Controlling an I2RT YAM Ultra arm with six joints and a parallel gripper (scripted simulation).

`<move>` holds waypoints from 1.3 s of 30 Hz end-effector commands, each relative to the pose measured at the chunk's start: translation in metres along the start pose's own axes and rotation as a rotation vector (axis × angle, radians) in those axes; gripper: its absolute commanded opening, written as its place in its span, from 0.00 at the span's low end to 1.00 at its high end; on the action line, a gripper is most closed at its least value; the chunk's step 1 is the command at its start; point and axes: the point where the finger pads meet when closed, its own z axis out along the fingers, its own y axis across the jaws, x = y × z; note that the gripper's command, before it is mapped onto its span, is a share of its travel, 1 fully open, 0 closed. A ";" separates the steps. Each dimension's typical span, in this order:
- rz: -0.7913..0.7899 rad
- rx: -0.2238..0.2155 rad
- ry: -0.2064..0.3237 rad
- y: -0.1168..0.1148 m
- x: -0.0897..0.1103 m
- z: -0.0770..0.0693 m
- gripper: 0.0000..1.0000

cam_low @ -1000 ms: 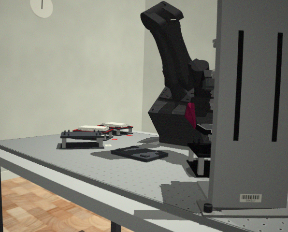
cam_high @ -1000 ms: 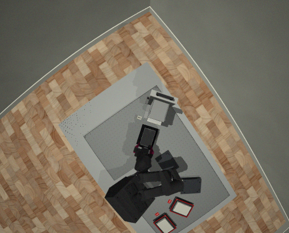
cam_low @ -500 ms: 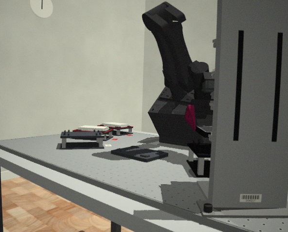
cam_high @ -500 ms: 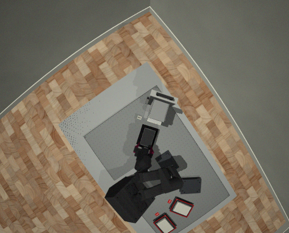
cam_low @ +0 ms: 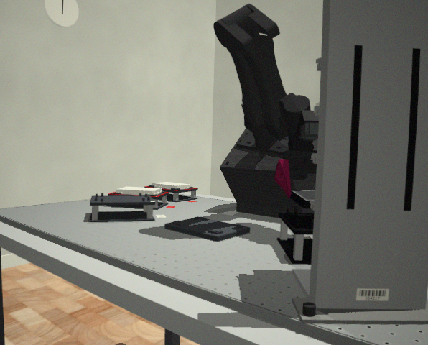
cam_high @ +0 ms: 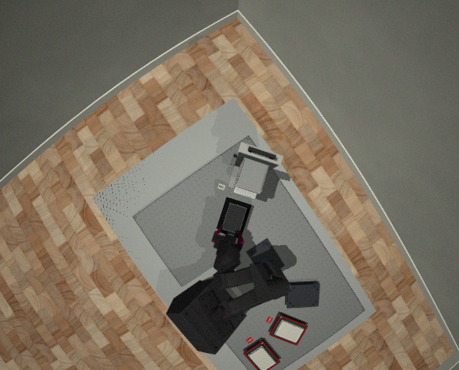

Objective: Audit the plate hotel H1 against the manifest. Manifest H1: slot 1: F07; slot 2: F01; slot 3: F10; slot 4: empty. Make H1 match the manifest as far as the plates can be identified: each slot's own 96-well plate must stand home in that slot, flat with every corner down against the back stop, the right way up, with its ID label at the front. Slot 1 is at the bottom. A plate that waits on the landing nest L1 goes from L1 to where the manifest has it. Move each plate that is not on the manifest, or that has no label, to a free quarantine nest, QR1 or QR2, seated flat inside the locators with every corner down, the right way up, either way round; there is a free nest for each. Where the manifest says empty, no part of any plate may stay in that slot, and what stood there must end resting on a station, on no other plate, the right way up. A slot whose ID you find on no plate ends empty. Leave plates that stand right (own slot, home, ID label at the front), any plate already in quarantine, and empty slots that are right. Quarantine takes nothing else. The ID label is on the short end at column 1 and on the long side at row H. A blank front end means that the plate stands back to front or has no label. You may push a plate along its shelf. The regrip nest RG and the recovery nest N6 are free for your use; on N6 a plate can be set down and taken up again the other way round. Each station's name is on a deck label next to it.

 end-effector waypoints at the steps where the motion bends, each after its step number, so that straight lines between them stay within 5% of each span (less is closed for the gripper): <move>1: 0.010 -0.005 -0.019 0.001 -0.005 0.000 0.86; 39: 0.009 -0.006 -0.019 0.001 0.008 0.012 0.86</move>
